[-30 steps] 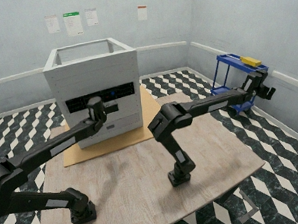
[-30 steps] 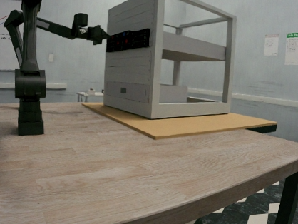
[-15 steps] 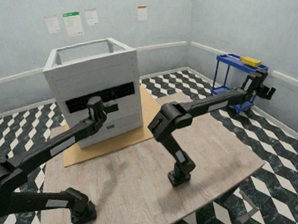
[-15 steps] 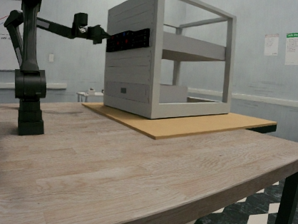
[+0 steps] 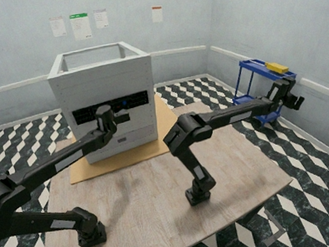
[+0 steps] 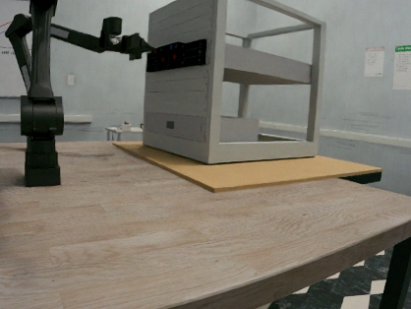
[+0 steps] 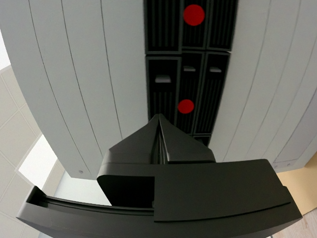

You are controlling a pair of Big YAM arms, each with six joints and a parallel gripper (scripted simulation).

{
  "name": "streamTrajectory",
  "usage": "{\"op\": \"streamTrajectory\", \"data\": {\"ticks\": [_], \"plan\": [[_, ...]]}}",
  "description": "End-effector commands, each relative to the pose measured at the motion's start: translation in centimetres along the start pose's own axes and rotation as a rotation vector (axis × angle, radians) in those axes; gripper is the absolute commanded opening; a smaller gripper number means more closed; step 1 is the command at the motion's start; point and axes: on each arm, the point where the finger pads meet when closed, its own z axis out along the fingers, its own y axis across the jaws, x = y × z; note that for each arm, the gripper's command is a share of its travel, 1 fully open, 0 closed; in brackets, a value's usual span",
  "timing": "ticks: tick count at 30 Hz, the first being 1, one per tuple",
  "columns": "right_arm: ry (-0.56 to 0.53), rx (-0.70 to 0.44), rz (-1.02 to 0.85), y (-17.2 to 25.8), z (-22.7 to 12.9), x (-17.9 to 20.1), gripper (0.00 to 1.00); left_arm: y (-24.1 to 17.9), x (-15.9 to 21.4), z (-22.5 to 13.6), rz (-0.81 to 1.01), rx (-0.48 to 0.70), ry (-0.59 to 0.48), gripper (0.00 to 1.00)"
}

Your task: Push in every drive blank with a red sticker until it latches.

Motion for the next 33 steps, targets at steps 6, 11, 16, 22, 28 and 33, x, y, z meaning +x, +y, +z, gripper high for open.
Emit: {"op": "streamTrajectory", "data": {"ticks": [6, 11, 16, 22, 28, 33], "plan": [[-0.043, 0.005, 0.007, -0.3, 0.0, -2.9, 1.00, 3.9, -0.3, 2.9, -0.054, -0.053, 0.012, 0.00], [-0.043, 0.005, 0.007, -0.3, 0.0, -2.9, 1.00, 1.0, -0.5, 2.3, -0.017, -0.016, 0.000, 0.00], [-0.043, 0.005, 0.007, -0.3, 0.0, -2.9, 1.00, 2.0, -0.6, 2.4, -0.030, -0.028, 0.001, 0.00], [-0.043, 0.005, 0.007, -0.3, 0.0, -2.9, 1.00, 4.0, -0.3, 3.5, -0.058, -0.059, 0.012, 0.00], [-0.043, 0.005, 0.007, -0.3, 0.0, -2.9, 1.00, 4.0, -0.3, 4.6, -0.056, -0.058, 0.012, 0.00], [-0.043, 0.005, 0.007, -0.3, 0.0, -2.9, 1.00, 2.9, -0.2, 5.2, -0.039, -0.042, 0.012, 0.00]]}}
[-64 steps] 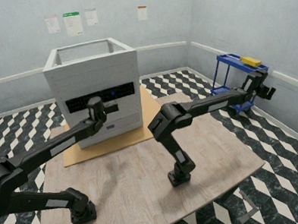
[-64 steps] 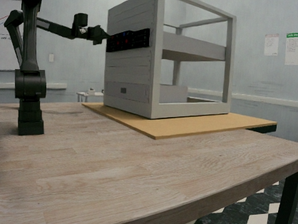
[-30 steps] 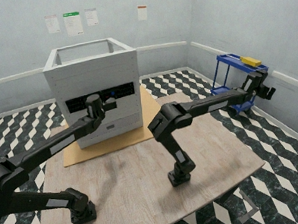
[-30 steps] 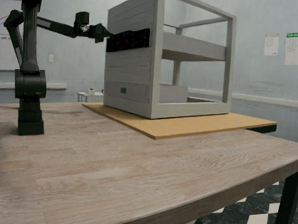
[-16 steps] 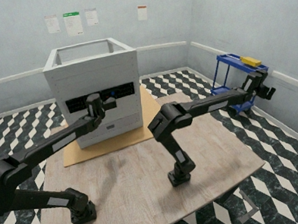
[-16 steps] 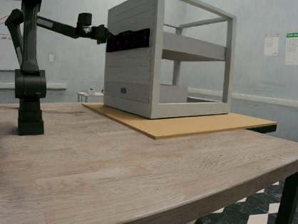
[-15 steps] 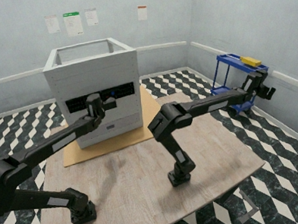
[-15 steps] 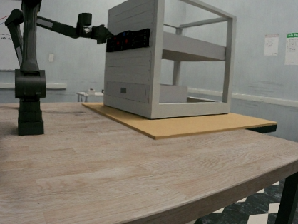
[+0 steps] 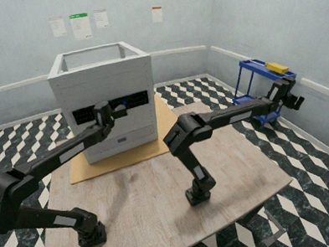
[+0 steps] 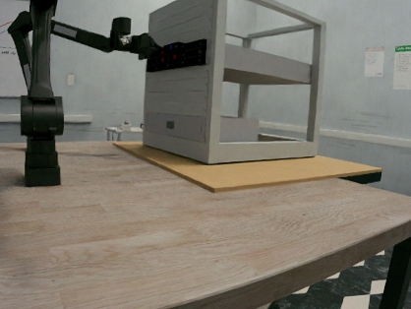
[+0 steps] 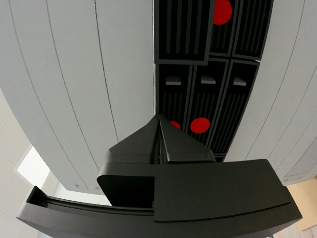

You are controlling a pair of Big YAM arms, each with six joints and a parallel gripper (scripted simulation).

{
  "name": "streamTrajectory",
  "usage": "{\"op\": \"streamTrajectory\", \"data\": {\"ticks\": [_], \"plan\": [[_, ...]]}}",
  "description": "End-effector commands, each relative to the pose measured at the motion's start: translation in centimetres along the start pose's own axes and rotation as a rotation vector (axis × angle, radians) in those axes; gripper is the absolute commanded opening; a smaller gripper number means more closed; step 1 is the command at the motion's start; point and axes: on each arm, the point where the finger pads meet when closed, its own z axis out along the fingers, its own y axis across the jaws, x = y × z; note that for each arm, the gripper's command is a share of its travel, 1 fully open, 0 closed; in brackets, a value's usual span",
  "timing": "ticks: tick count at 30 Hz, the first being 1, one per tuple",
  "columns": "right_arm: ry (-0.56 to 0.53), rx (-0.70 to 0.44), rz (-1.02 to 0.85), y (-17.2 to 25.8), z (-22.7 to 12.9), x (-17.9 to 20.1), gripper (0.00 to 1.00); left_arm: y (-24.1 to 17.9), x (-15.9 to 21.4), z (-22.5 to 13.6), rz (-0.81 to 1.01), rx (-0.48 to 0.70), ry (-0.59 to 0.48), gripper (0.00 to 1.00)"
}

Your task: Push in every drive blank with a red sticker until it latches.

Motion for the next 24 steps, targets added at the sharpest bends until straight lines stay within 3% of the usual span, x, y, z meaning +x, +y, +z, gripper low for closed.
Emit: {"op": "streamTrajectory", "data": {"ticks": [1, 16, 19, 24], "plan": [[-0.043, 0.005, 0.007, -0.3, 0.0, -2.9, 1.00, 1.5, -0.3, 1.3, -0.022, -0.024, 0.010, 0.00], [-0.043, 0.005, 0.007, -0.3, 0.0, -2.9, 1.00, 1.1, -0.5, 1.1, -0.016, -0.017, 0.004, 0.00], [-0.043, 0.005, 0.007, -0.3, 0.0, -2.9, 1.00, -0.8, -0.9, -0.1, 0.012, 0.013, -0.007, 0.00], [-0.043, 0.005, 0.007, -0.3, 0.0, -2.9, 1.00, 0.5, -0.3, -4.0, -0.007, -0.005, -0.007, 0.00]]}}
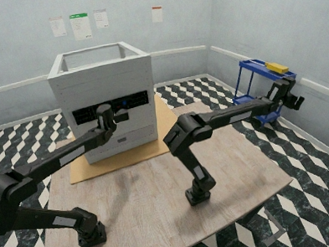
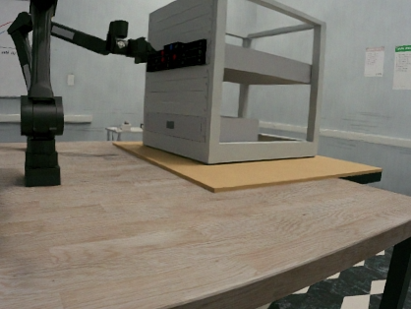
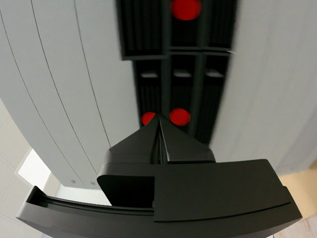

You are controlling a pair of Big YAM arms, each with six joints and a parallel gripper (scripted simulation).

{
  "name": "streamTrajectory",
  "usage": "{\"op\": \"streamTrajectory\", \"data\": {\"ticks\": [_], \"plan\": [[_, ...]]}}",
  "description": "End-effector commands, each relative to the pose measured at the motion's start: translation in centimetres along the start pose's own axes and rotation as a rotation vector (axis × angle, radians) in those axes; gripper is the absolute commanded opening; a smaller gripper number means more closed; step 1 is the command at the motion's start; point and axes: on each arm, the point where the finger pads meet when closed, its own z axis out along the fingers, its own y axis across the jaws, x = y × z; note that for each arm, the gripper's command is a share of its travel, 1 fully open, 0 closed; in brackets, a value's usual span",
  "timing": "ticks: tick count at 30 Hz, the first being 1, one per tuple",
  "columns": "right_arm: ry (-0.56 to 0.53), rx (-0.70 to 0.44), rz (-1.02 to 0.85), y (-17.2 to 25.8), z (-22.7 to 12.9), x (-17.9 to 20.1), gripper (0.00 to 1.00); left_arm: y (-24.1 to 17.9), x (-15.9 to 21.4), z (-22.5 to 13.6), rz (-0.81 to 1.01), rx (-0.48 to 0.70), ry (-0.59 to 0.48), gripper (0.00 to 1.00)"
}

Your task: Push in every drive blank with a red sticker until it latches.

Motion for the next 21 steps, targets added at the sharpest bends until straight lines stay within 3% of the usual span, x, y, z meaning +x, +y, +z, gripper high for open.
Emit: {"op": "streamTrajectory", "data": {"ticks": [1, 10, 15, 16, 21], "plan": [[-0.043, 0.005, 0.007, -0.3, 0.0, -2.9, 1.00, 2.4, -0.3, -2.6, -0.036, -0.034, -0.026, 0.00], [-0.043, 0.005, 0.007, -0.3, 0.0, -2.9, 1.00, 2.1, -0.1, -8.6, -0.036, -0.030, -0.026, 0.00], [-0.043, 0.005, 0.007, -0.3, 0.0, -2.9, 1.00, 2.6, -0.2, -8.3, -0.043, -0.034, -0.008, 0.00], [-0.043, 0.005, 0.007, -0.3, 0.0, -2.9, 1.00, 2.6, -0.1, -8.2, -0.043, -0.034, -0.004, 1.00], [-0.043, 0.005, 0.007, -0.3, 0.0, -2.9, 1.00, 3.1, -0.5, -8.9, -0.054, -0.041, -0.025, 1.00]]}}
